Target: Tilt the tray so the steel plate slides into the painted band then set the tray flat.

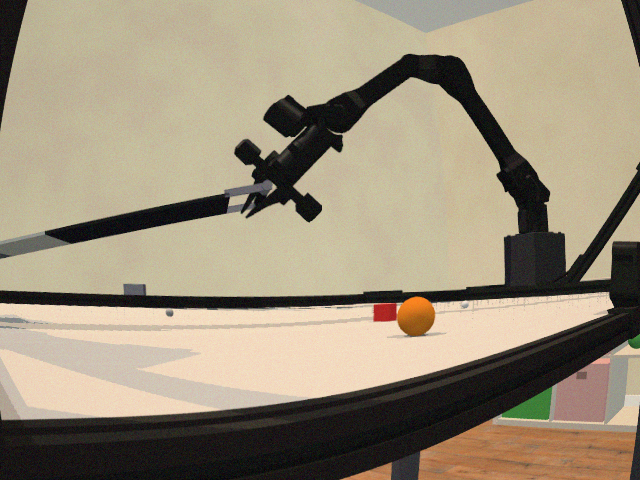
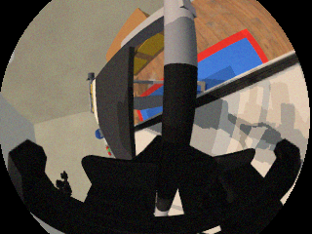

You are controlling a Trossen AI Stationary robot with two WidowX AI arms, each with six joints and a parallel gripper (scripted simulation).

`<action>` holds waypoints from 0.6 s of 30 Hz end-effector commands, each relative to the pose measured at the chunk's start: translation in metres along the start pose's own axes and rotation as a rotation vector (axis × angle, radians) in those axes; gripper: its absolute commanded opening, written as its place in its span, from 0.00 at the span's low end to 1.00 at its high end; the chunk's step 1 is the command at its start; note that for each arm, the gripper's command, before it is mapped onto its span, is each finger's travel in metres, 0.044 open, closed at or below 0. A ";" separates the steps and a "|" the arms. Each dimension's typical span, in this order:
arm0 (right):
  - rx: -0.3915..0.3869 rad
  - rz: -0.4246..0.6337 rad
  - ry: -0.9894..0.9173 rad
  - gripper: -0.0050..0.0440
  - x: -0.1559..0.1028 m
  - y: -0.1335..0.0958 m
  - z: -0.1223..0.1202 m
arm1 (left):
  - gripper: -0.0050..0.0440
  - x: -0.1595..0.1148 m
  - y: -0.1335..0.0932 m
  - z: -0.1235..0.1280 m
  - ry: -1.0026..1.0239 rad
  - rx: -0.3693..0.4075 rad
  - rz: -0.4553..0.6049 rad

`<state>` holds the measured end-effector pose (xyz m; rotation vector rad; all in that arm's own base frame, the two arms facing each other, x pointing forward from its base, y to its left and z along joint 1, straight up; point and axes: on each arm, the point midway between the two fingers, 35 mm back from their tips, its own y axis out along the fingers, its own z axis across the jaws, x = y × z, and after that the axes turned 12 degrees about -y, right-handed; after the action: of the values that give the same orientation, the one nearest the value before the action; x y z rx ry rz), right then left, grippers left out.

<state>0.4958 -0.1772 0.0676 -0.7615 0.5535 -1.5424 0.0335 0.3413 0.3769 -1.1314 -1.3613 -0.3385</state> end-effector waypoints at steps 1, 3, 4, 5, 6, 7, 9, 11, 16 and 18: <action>-0.011 0.007 0.002 0.10 0.001 -0.010 -0.001 | 1.00 0.000 0.000 0.000 0.000 -0.002 0.000; -0.010 0.007 0.002 0.10 0.001 -0.011 -0.001 | 1.00 0.000 0.000 0.000 0.000 -0.002 0.000; -0.009 0.007 0.002 0.10 0.002 -0.011 0.000 | 1.00 0.000 0.000 0.000 0.000 -0.002 0.000; -0.008 0.006 0.002 0.10 0.002 -0.012 0.001 | 1.00 0.000 0.000 0.000 0.000 -0.002 0.000; -0.007 0.006 0.002 0.10 0.001 -0.009 -0.002 | 1.00 0.000 0.000 0.000 0.000 -0.002 0.000; -0.013 0.007 0.002 0.10 0.001 -0.007 -0.005 | 1.00 0.000 0.000 0.000 0.000 -0.002 0.000; -0.013 0.007 0.002 0.10 0.001 -0.007 -0.005 | 1.00 0.000 0.000 0.000 0.000 -0.002 0.000; -0.020 0.009 0.002 0.10 0.000 -0.004 -0.009 | 1.00 0.000 0.000 0.000 0.000 -0.002 0.000; -0.022 0.009 0.002 0.10 -0.002 0.004 -0.018 | 1.00 0.000 0.000 0.000 0.000 -0.002 0.000; -0.024 0.010 0.002 0.10 -0.003 0.005 -0.020 | 1.00 0.000 0.000 0.000 0.000 -0.002 0.000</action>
<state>0.4953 -0.1772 0.0643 -0.7553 0.5422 -1.5479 0.0335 0.3413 0.3769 -1.1314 -1.3613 -0.3385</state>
